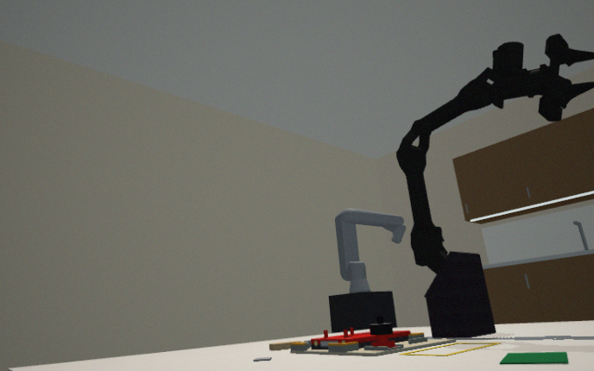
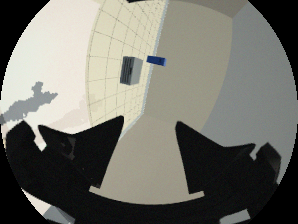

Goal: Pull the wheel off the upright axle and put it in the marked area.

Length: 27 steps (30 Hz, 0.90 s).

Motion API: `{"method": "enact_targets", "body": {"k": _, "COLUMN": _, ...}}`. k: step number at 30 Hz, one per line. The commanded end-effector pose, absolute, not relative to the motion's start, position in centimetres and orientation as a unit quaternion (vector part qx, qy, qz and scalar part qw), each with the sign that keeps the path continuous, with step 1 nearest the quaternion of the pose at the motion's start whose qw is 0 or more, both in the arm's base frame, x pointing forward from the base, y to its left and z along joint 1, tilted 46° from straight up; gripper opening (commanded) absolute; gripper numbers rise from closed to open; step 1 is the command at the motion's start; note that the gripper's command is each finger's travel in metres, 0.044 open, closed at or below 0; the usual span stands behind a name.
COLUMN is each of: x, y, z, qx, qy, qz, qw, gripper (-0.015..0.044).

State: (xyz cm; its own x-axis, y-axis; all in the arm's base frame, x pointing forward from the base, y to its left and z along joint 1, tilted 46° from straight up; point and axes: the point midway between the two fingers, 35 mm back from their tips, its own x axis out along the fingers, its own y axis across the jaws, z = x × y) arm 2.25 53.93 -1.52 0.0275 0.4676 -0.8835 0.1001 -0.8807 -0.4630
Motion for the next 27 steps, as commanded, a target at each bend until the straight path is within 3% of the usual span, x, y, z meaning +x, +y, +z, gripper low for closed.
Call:
{"method": "enact_targets", "body": {"k": 1, "x": 7.5, "y": 51.8, "z": -2.4, "qx": -0.718, "qy": -0.093, "qz": 0.659, "qw": 0.202, "gripper": 0.0300}}
{"method": "enact_targets", "body": {"k": 17, "x": 25.4, "y": 38.8, "z": -5.1, "qx": -0.666, "qy": 0.318, "qz": 0.493, "qw": 0.460, "gripper": 0.0300}}
{"method": "enact_targets", "body": {"k": 27, "x": 32.2, "y": 28.5, "z": -5.6, "qx": -0.575, "qy": 0.494, "qz": 0.308, "qw": 0.574, "gripper": 0.0300}}
